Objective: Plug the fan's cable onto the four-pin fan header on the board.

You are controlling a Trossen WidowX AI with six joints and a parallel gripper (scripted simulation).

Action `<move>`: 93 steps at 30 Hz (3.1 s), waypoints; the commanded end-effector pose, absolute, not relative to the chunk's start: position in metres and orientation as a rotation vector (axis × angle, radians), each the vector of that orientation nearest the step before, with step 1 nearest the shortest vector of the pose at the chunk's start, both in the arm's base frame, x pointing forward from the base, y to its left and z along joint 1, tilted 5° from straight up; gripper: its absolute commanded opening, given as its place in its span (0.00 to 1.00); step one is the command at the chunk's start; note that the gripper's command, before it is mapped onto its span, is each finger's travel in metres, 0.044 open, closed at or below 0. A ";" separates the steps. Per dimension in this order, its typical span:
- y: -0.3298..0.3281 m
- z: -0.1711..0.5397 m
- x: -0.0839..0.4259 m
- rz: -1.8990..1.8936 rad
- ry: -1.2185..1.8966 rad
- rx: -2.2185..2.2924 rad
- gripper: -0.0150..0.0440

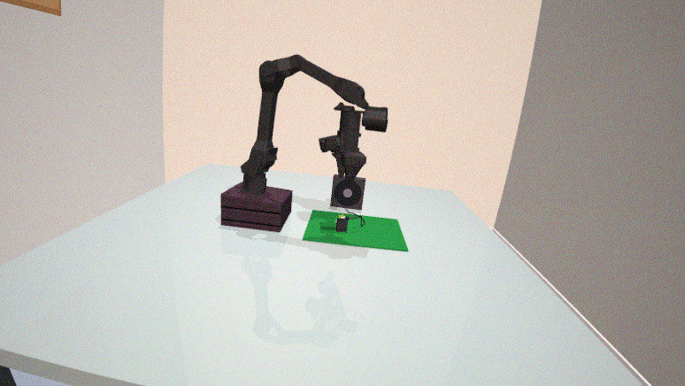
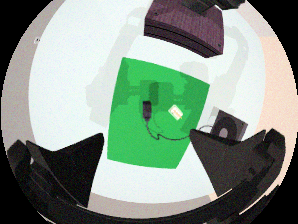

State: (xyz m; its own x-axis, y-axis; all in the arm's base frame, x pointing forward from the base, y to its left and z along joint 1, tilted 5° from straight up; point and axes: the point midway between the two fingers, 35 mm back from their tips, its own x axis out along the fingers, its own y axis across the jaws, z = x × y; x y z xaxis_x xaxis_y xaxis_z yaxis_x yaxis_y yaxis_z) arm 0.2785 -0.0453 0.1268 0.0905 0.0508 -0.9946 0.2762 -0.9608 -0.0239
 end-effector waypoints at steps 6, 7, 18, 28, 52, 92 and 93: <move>-0.039 0.103 0.286 -2.020 0.316 2.201 1.00; -0.038 0.090 0.287 -2.020 0.316 2.201 1.00; -0.033 0.029 0.287 -2.020 0.317 2.201 1.00; -0.032 0.015 0.289 -2.020 0.317 2.201 1.00; -0.030 -0.021 0.291 -2.021 0.317 2.201 1.00; -0.032 0.030 0.289 -2.006 0.338 2.188 0.25; -0.030 0.030 0.290 -1.989 0.365 2.171 0.25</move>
State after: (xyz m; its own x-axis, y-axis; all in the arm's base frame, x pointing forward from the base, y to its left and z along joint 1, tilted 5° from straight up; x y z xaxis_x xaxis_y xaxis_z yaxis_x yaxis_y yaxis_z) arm 0.2889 -0.0343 0.0279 0.0768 0.0560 -0.9955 0.2550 -0.9663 -0.0346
